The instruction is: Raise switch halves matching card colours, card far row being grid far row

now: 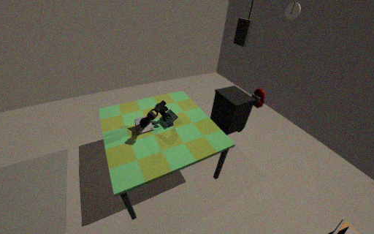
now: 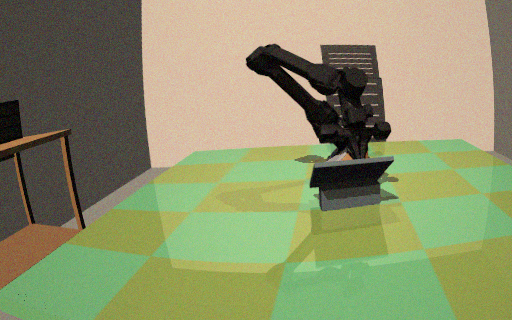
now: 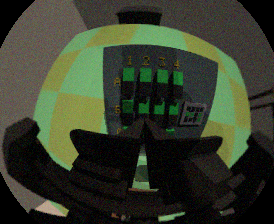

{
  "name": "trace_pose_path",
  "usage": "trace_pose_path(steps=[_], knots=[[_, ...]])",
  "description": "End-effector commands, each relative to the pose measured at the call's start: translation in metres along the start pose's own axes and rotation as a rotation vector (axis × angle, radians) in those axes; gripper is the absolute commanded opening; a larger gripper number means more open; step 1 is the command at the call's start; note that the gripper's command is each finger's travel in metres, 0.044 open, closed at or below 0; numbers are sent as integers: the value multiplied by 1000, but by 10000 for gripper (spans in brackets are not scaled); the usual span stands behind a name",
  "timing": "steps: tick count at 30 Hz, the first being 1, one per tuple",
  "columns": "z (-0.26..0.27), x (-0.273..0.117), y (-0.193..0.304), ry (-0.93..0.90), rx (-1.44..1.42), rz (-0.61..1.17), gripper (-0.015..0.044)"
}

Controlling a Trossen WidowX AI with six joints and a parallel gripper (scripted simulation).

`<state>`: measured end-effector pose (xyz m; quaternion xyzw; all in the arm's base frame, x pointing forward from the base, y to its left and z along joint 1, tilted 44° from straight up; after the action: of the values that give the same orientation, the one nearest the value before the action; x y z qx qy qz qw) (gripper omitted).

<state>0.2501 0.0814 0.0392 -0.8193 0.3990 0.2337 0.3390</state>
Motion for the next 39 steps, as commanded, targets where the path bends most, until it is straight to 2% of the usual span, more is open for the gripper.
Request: trace_pose_path(steps=[1, 19, 21, 27, 34, 39], knots=[[0, 1, 1, -3, -4, 1, 0], [0, 3, 1, -3, -4, 0, 0], [1, -4, -1, -3, 0, 4, 0], [1, -60, -3, -4, -5, 28, 0], [-1, -62, -3, -3, -5, 29, 0], [-39, -61, -7, -2, -6, 29, 0]])
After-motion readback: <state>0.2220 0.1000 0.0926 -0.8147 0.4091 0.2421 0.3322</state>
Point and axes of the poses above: the point midway between the two fingers, 35 mm back from their tips, its own x axis out along the fingers, its own z axis across the jaws, y = z × x, the point moved 4 cm from there along -x, back along the fingers, and after that the axes turned 5 degrees about x, right-handed, at the moved point
